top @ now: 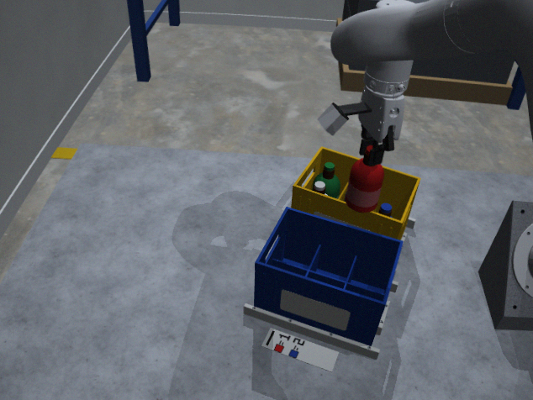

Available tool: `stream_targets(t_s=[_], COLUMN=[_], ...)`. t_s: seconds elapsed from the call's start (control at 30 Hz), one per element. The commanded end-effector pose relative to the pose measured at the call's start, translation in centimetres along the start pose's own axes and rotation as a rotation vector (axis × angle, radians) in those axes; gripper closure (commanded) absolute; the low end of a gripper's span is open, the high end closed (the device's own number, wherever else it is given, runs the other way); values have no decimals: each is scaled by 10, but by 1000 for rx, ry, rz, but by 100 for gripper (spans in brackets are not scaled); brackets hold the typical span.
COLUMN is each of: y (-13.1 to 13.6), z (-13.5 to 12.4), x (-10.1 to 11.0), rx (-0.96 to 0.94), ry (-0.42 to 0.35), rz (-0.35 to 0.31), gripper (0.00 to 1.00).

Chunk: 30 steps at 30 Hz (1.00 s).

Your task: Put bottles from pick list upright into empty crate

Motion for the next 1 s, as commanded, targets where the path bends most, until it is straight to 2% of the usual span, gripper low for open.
stream_targets(t_s=[0.0, 0.97], y=[-5, -58], z=[1, 8], x=[1, 1], rx=[1, 1], ry=[1, 1], rz=[-2, -2], gripper=[100, 100])
Point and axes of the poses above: the point where the finger pads meet when closed, its own x axis back along the fingers, its own y axis across the jaws, z = x × y, the point moved 3 cm from there along x, back along the fingers, and after that the axes turned 2 degrees about -x, right-handed, at the moved point
